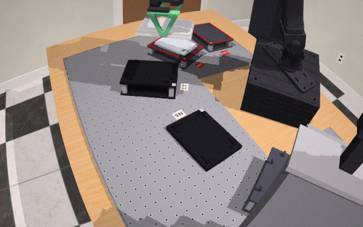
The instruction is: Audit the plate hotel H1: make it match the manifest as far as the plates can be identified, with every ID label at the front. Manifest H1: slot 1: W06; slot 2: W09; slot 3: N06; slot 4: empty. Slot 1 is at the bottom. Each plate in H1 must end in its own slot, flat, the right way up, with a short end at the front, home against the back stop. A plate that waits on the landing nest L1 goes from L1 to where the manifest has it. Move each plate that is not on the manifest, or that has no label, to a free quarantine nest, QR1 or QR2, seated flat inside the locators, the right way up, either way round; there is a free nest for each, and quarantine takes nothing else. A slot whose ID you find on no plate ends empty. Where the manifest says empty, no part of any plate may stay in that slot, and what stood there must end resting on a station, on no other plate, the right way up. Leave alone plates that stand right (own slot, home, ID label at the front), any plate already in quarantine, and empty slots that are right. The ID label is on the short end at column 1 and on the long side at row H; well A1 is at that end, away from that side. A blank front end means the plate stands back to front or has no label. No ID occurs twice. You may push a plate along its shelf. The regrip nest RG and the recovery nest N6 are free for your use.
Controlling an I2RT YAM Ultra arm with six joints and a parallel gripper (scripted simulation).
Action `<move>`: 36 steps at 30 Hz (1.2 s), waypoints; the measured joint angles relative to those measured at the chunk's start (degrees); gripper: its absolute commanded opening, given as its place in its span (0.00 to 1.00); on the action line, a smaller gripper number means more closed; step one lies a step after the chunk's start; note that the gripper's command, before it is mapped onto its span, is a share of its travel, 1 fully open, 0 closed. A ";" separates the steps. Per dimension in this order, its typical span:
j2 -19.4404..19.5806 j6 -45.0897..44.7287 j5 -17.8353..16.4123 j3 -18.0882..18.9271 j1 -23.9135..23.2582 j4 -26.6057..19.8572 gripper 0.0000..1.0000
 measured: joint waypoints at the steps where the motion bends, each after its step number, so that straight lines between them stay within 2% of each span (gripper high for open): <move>1: 0.20 0.33 -0.02 -0.11 -0.57 0.00 0.86; 23: 3.34 8.04 -0.33 -0.28 -11.39 0.15 0.86; 36: 5.81 4.98 -0.37 1.16 -16.63 -0.11 0.86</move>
